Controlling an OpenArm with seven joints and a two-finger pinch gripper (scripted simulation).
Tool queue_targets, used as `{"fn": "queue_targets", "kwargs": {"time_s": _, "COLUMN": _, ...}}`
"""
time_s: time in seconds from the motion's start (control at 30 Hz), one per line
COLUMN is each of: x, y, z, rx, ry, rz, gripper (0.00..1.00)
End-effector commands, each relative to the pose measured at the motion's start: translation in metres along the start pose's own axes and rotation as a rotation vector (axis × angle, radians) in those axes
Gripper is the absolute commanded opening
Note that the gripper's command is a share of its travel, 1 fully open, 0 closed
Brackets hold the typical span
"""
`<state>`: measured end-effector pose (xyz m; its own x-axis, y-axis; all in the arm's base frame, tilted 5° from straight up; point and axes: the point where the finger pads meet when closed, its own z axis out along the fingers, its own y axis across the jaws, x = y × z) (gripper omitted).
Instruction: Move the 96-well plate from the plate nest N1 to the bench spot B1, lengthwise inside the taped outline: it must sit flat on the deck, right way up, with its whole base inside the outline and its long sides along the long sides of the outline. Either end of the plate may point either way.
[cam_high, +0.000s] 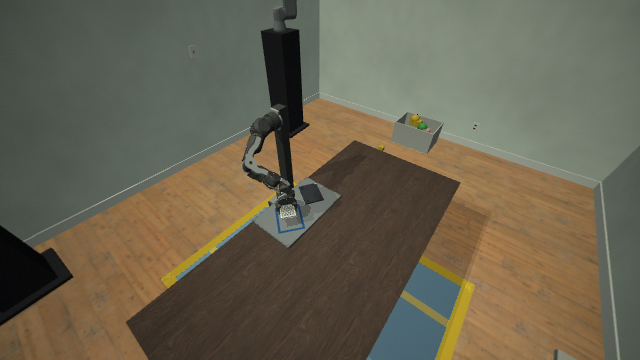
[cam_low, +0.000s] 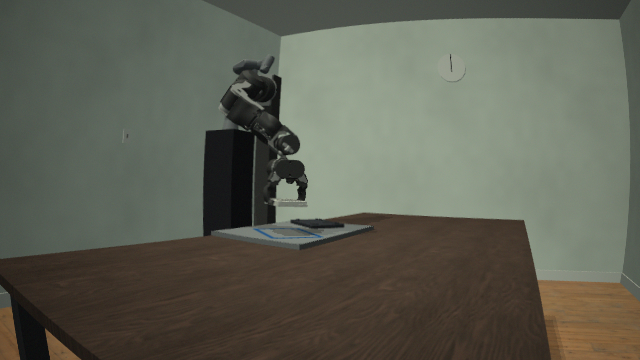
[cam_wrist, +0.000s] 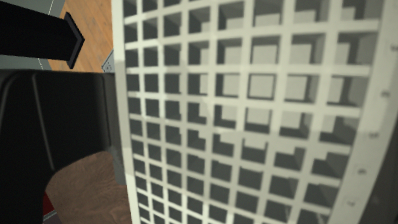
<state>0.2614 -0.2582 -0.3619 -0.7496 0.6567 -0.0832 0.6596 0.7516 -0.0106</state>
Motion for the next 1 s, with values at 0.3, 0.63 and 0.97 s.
{"fn": "queue_targets", "kwargs": {"time_s": 0.3, "x": 0.0010, "y": 0.0056, "z": -0.0025, "rx": -0.009, "ry": -0.005, "rz": 0.001, "gripper": 0.00}}
{"fn": "queue_targets", "kwargs": {"time_s": 0.63, "x": 0.0031, "y": 0.0071, "z": -0.0027, "rx": -0.009, "ry": -0.005, "rz": 0.001, "gripper": 0.00}}
{"fn": "queue_targets", "kwargs": {"time_s": 0.97, "x": 0.0031, "y": 0.0071, "z": -0.0027, "rx": -0.009, "ry": -0.005, "rz": 0.001, "gripper": 0.00}}
